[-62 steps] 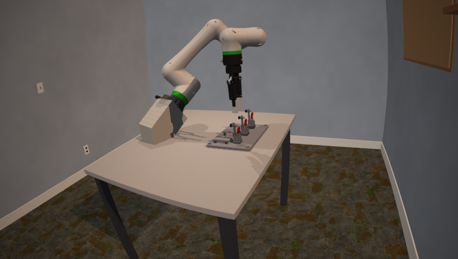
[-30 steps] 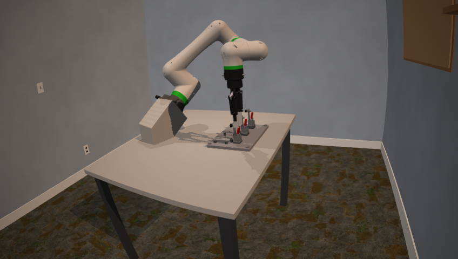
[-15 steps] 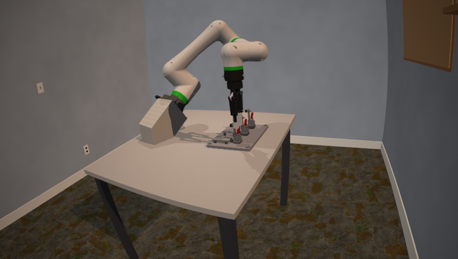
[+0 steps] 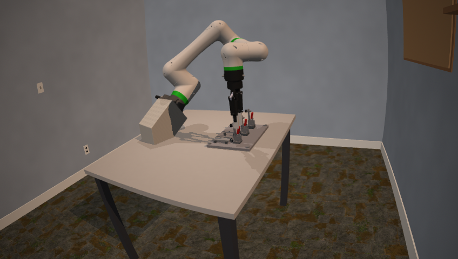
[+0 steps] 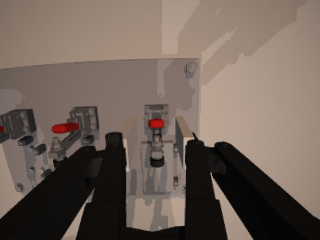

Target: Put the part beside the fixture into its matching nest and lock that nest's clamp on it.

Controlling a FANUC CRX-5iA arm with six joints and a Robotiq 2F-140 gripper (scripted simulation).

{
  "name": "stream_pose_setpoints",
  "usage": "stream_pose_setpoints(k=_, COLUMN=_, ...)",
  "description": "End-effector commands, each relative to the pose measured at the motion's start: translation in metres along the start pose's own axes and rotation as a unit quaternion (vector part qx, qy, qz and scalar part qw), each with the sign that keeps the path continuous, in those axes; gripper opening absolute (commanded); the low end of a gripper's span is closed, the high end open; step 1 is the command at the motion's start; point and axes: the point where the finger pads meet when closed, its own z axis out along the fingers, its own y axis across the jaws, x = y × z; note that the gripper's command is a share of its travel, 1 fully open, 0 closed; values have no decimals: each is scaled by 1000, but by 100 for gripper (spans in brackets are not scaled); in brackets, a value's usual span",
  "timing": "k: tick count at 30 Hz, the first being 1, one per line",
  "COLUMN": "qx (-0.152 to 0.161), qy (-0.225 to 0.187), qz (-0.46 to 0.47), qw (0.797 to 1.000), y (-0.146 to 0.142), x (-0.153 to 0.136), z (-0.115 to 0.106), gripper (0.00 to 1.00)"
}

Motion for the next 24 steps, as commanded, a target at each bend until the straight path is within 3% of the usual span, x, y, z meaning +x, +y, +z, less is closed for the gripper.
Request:
stream_pose_setpoints(k=1, qx=0, qy=0, qz=0, qw=1000, y=0, x=0, z=0, gripper=28)
stream_pose_setpoints(k=12, qx=0, qy=0, qz=0, qw=1000, y=0, x=0, z=10, gripper=28)
stream_pose_setpoints(k=24, qx=0, qy=0, qz=0, qw=1000, y=0, x=0, z=35, gripper=28)
